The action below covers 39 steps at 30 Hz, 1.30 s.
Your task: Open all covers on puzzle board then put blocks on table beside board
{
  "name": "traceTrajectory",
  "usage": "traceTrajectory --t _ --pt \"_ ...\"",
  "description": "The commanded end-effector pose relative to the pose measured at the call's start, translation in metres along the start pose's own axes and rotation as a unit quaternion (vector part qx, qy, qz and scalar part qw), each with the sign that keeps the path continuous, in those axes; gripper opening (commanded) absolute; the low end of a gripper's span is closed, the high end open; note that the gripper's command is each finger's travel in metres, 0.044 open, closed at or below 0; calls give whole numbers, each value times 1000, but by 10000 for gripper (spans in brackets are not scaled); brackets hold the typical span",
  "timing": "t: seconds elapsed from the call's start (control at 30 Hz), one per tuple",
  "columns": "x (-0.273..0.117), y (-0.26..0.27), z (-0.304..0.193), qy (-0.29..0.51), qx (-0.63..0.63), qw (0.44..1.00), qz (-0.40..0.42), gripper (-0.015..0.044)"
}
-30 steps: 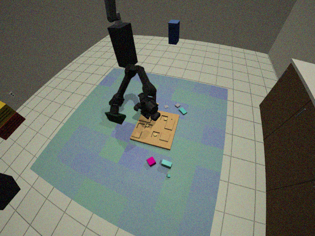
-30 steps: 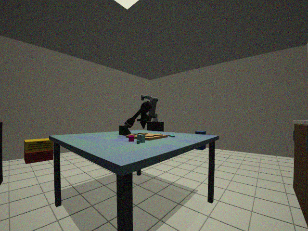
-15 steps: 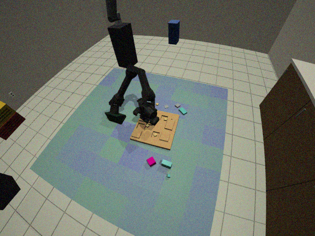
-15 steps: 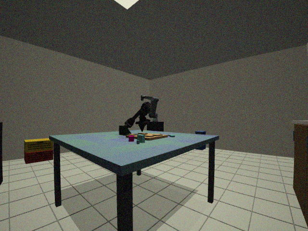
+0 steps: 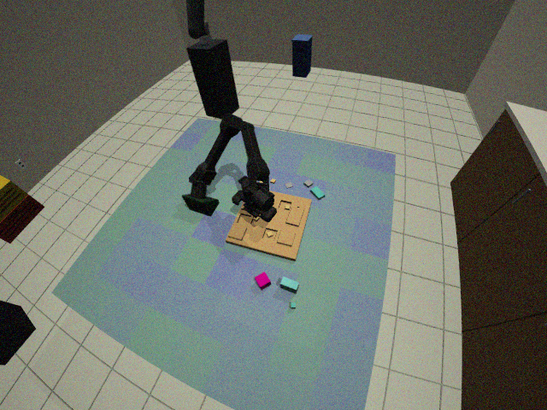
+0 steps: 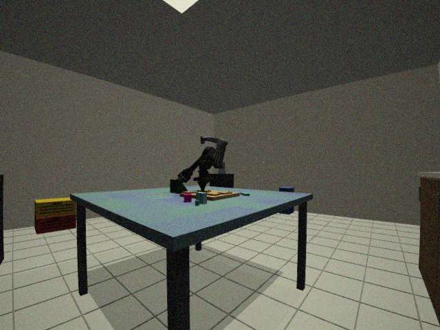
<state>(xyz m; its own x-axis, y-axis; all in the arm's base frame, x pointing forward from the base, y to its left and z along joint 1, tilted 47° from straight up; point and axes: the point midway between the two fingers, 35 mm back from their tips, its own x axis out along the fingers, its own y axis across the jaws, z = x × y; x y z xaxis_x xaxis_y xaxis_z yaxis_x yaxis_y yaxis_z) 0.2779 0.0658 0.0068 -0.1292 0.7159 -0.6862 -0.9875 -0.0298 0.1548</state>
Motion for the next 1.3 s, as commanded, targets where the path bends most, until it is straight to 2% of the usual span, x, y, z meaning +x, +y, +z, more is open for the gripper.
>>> traceTrajectory --t 0.0,0.6,0.77,0.9,1.03,1.27 --pt "5 2 0 -2 3 1000 2 0" --pt "10 -6 -3 -2 11 1000 2 0" --pt "10 -7 -4 -2 163 987 2 0" --pt "11 -10 -6 -1 348 938 3 0" --pt "11 -11 -6 -1 283 959 2 0" --pt "12 -15 -9 -2 51 999 2 0"
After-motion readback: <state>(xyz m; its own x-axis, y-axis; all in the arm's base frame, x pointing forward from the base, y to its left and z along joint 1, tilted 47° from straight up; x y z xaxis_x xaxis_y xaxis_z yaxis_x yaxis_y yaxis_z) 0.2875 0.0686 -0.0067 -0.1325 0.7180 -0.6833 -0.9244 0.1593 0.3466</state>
